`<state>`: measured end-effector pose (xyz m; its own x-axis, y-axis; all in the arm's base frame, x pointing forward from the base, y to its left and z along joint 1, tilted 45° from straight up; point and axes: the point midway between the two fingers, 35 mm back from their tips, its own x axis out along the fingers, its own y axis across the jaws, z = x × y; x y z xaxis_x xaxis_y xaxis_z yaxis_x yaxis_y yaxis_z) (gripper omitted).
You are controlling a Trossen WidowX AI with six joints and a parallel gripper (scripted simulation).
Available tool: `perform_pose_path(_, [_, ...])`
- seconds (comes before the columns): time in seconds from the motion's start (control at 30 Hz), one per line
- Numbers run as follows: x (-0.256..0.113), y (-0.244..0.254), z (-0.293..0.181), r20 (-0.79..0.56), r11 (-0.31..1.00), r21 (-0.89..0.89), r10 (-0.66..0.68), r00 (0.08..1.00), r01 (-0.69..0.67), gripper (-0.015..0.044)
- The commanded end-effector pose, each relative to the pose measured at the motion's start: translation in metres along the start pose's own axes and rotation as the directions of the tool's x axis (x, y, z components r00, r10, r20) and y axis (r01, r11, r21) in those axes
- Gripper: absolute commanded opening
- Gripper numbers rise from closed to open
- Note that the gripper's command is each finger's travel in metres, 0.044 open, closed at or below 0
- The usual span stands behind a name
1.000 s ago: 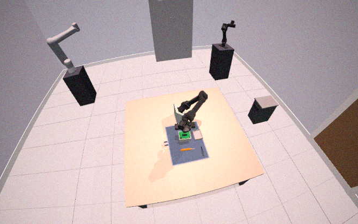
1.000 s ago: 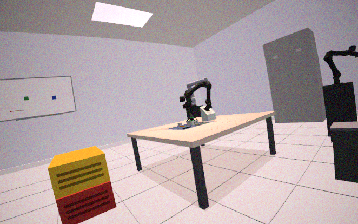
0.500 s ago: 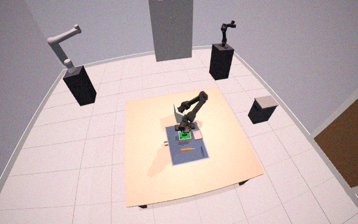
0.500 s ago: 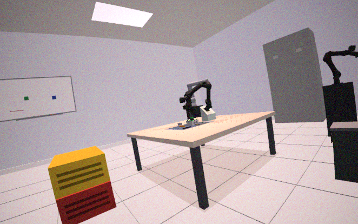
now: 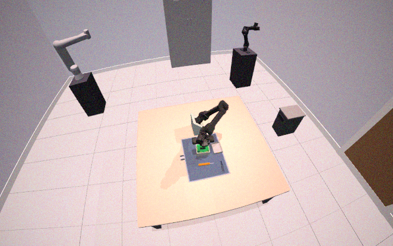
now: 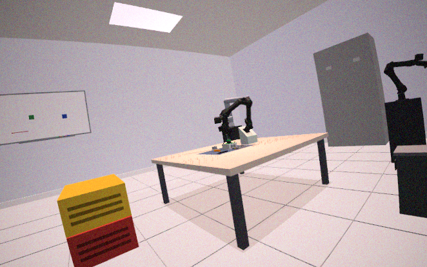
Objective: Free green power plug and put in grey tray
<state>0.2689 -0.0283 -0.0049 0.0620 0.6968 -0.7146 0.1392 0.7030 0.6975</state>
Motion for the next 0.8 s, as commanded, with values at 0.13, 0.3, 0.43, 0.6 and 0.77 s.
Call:
perform_pose_path(0.13, [0.001, 0.0, -0.001, -0.001, 1.0, 0.006, 0.003, 1.0, -0.003, 0.0])
perform_pose_path(0.3, [0.001, 0.0, -0.001, -0.001, 1.0, 0.006, 0.003, 1.0, -0.003, 0.0])
perform_pose_path(0.43, [0.001, 0.0, -0.001, -0.001, 1.0, 0.006, 0.003, 1.0, -0.003, 0.0])
perform_pose_path(0.6, [-0.01, 0.001, -0.001, -0.001, 1.0, 0.006, -0.007, 1.0, 0.007, 0.0])
perform_pose_path(0.77, [-0.017, 0.007, -0.001, -0.002, 0.997, 0.006, -0.08, 0.997, 0.08, 0.0])
